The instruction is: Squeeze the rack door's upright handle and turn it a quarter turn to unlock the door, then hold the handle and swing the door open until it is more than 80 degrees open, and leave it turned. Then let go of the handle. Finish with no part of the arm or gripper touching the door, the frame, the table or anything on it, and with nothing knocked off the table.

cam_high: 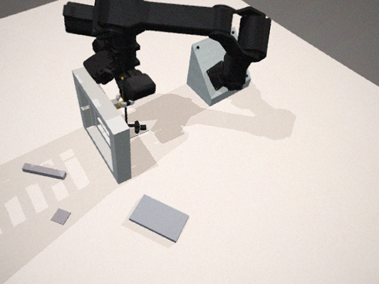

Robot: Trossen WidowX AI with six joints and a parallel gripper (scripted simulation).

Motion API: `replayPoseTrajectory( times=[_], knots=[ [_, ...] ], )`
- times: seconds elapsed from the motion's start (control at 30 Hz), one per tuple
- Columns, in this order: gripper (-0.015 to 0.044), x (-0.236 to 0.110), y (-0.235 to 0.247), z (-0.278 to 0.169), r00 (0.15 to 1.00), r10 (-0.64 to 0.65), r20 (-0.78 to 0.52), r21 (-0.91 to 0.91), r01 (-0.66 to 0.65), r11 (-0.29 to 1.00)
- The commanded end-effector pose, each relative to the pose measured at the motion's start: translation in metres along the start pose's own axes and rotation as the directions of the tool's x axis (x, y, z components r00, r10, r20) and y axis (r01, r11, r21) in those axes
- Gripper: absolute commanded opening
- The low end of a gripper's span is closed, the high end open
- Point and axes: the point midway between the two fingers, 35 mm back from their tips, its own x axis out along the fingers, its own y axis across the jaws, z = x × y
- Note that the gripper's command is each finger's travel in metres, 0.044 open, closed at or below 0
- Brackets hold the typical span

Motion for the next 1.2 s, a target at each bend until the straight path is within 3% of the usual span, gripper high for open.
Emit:
replayPoseTrajectory(
  times=[0.0, 0.5, 0.63, 0.9, 1.17],
  knots=[
    [0.011, 0.0015, -0.0001, -0.0012, 1.0, 0.003, -0.005, 0.007, -0.003, 1.0],
    [0.001, 0.0015, -0.0001, -0.0012, 1.0, 0.003, -0.005, 0.007, -0.003, 1.0],
    [0.0009, 0.0015, -0.0001, -0.0012, 1.0, 0.003, -0.005, 0.015, -0.003, 1.0],
    [0.0009, 0.0015, -0.0001, -0.0012, 1.0, 0.003, -0.005, 0.367, -0.001, 0.93],
    [0.0009, 0.0015, -0.0001, -0.0012, 1.0, 0.003, -0.005, 0.696, 0.001, 0.718]
  ],
)
